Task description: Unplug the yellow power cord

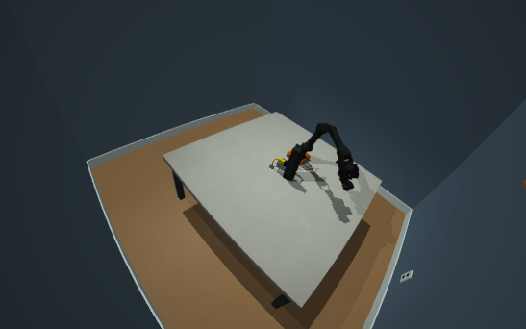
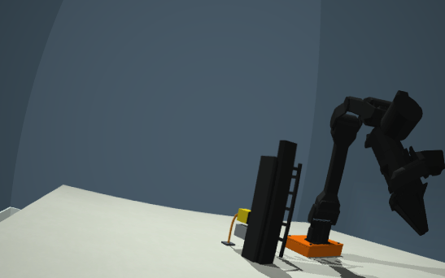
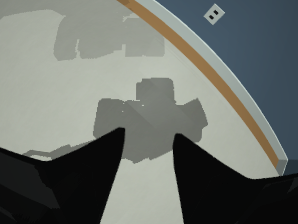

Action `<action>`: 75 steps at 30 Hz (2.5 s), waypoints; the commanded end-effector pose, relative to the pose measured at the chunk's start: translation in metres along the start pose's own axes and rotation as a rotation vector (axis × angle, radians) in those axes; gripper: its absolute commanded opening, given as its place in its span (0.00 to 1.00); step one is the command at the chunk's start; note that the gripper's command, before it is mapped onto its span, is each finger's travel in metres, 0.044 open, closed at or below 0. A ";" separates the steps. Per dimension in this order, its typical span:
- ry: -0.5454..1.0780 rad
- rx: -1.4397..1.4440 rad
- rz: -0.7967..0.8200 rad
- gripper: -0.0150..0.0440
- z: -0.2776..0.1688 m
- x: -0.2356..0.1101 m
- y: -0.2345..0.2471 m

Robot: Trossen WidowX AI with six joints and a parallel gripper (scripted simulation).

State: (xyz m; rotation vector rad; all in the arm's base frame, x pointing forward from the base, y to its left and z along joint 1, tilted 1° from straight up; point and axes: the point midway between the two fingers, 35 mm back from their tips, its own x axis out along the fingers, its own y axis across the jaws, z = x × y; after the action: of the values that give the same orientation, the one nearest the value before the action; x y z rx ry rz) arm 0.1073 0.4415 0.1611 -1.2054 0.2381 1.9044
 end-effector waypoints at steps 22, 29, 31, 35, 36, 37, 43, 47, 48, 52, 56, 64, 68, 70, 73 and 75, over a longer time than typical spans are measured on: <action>0.250 2.117 -0.621 0.53 -0.330 -0.197 0.032; 0.221 2.531 -0.785 0.53 -0.370 -0.233 0.078; 0.218 2.657 -0.826 0.53 -0.376 -0.239 0.094; 0.205 2.974 -0.942 0.53 -0.388 -0.254 0.135; 0.200 3.058 -0.976 0.53 -0.390 -0.257 0.146; 0.192 3.171 -1.024 0.53 -0.392 -0.261 0.161; 0.168 3.429 -1.147 0.53 -0.393 -0.270 0.196; 0.168 3.429 -1.147 0.53 -0.393 -0.270 0.196; 0.168 3.429 -1.147 0.53 -0.393 -0.270 0.196; 0.168 3.429 -1.146 0.53 -0.393 -0.269 0.194; 0.168 3.429 -1.146 0.53 -0.392 -0.268 0.193; 0.167 3.430 -1.144 0.53 -0.383 -0.260 0.188; 0.167 3.430 -1.143 0.53 -0.378 -0.256 0.185; 0.167 3.430 -1.143 0.53 -0.375 -0.254 0.184; 0.167 3.430 -1.142 0.53 -0.372 -0.251 0.182; 0.166 3.431 -1.142 0.53 -0.369 -0.249 0.181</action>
State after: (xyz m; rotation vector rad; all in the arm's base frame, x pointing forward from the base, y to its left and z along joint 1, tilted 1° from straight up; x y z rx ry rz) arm 0.2622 -0.0183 0.1257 -2.3559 -2.9299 2.2134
